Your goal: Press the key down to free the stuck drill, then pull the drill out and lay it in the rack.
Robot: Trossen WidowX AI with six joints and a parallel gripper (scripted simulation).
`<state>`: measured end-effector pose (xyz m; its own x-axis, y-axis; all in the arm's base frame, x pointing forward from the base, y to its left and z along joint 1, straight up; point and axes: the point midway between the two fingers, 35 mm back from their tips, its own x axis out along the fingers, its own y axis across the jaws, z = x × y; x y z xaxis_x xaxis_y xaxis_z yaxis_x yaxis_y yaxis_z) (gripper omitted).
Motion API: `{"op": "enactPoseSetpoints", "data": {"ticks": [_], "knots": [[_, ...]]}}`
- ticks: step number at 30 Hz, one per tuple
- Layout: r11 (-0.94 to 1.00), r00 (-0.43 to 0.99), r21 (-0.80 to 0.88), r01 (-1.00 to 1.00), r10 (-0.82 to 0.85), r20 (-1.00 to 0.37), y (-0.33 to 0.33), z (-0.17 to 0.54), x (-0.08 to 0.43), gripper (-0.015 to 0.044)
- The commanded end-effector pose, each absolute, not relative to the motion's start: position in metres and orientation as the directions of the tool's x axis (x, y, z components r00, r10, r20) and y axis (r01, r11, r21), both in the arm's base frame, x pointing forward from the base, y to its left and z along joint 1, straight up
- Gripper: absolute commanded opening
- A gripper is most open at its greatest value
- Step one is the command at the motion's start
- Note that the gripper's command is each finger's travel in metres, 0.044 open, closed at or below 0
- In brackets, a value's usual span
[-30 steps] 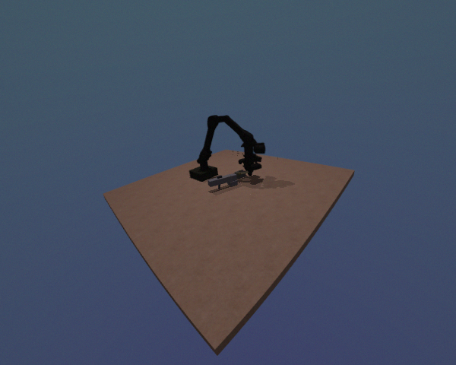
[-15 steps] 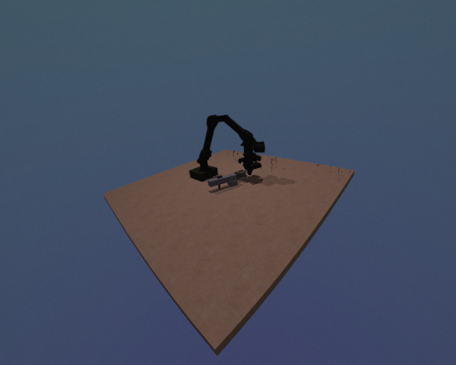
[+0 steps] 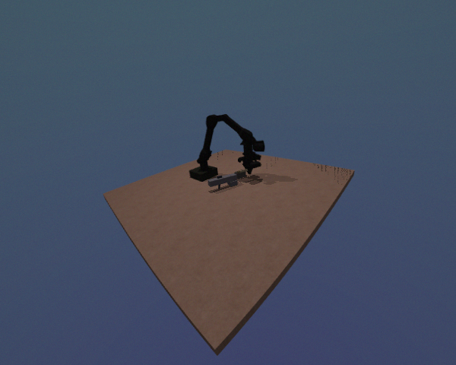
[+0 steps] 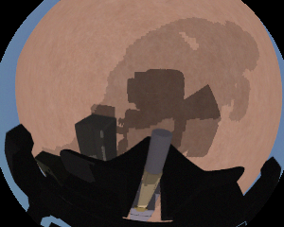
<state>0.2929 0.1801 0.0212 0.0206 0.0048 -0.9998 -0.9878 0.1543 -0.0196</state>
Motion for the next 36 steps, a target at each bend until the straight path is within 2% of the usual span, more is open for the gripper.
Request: {"op": "enactPoseSetpoints", "data": {"ticks": [1,36], "knots": [[0.151,0.023,-0.021,-0.988,0.010,-1.000,0.181,0.024,0.293,0.0000],[0.151,0.023,-0.021,-0.988,0.010,-1.000,0.181,0.039,0.293,0.0000]]}}
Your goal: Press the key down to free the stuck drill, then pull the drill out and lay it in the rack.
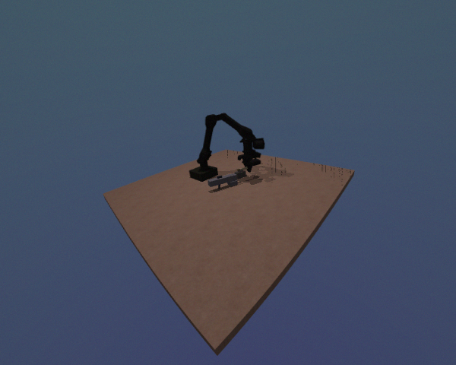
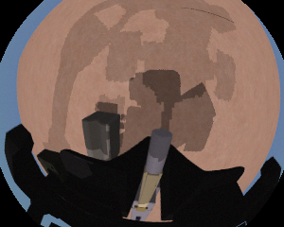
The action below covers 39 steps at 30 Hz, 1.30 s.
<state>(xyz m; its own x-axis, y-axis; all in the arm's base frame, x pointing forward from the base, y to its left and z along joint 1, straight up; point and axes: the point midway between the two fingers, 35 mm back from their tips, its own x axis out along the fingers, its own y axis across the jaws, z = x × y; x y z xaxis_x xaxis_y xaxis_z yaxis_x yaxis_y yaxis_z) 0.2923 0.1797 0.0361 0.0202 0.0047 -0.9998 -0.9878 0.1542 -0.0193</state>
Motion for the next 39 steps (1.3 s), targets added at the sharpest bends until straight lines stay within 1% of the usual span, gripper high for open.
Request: {"op": "enactPoseSetpoints", "data": {"ticks": [1,12,39], "knots": [[0.151,0.023,-0.021,-0.988,0.010,-1.000,0.181,0.039,0.293,0.0000],[0.151,0.023,-0.021,-0.988,0.010,-1.000,0.182,0.041,0.293,0.0000],[0.151,0.019,-0.017,-0.988,0.012,-1.000,0.204,0.041,0.245,0.0000]]}}
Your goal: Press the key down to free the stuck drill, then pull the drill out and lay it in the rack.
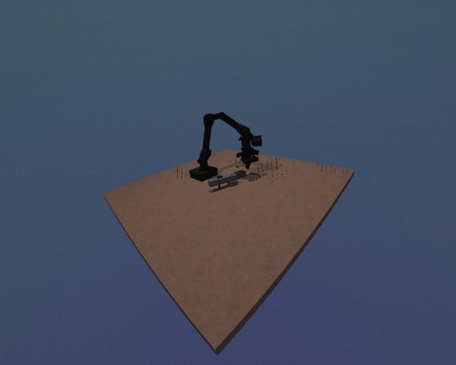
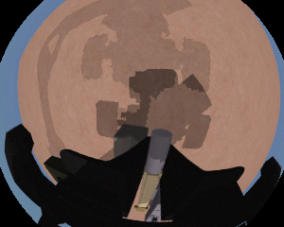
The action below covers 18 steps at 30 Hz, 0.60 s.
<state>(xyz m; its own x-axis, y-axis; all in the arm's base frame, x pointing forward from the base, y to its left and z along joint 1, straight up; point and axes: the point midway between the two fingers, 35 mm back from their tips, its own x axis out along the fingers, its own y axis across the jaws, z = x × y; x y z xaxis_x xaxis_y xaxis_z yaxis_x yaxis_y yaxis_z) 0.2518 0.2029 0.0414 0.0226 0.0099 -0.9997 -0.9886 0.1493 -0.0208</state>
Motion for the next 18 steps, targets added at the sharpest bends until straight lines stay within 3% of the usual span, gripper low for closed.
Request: {"op": "enactPoseSetpoints", "data": {"ticks": [1,18], "knots": [[0.151,0.019,-0.017,-0.988,0.012,-1.000,0.205,0.041,0.244,0.0000],[0.151,0.018,-0.016,-0.988,0.012,-1.000,0.211,0.032,0.225,0.0000]]}}
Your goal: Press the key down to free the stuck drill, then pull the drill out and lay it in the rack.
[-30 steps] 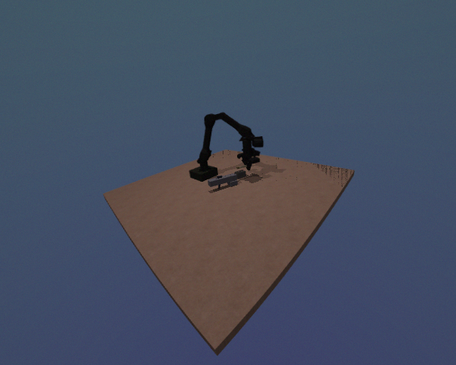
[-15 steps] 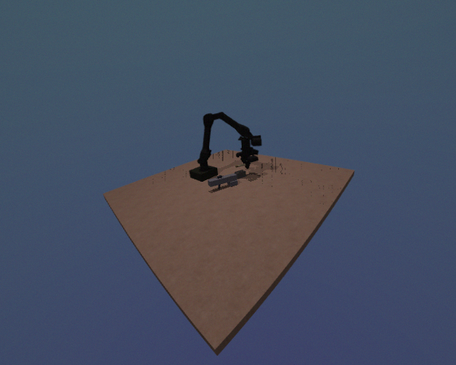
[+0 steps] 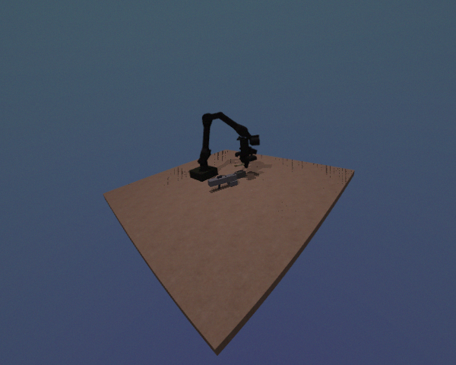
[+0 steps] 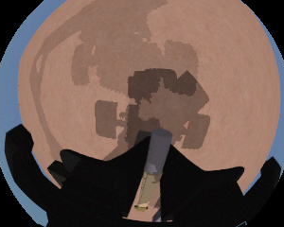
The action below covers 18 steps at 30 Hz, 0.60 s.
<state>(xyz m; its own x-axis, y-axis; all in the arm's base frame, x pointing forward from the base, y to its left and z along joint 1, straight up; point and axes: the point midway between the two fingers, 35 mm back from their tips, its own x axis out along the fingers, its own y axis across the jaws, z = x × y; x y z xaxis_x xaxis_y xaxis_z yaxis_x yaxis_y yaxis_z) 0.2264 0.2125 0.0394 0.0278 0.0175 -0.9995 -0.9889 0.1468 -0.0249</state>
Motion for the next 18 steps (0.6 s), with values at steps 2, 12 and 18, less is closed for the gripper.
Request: {"op": "enactPoseSetpoints", "data": {"ticks": [2,12,18], "knots": [[0.151,0.018,-0.016,-0.988,0.012,-1.000,0.212,0.030,0.226,0.0000],[0.151,0.018,-0.016,-0.988,0.012,-1.000,0.211,0.017,0.225,0.0000],[0.151,0.018,-0.016,-0.988,0.012,-1.000,0.210,0.014,0.223,0.0000]]}}
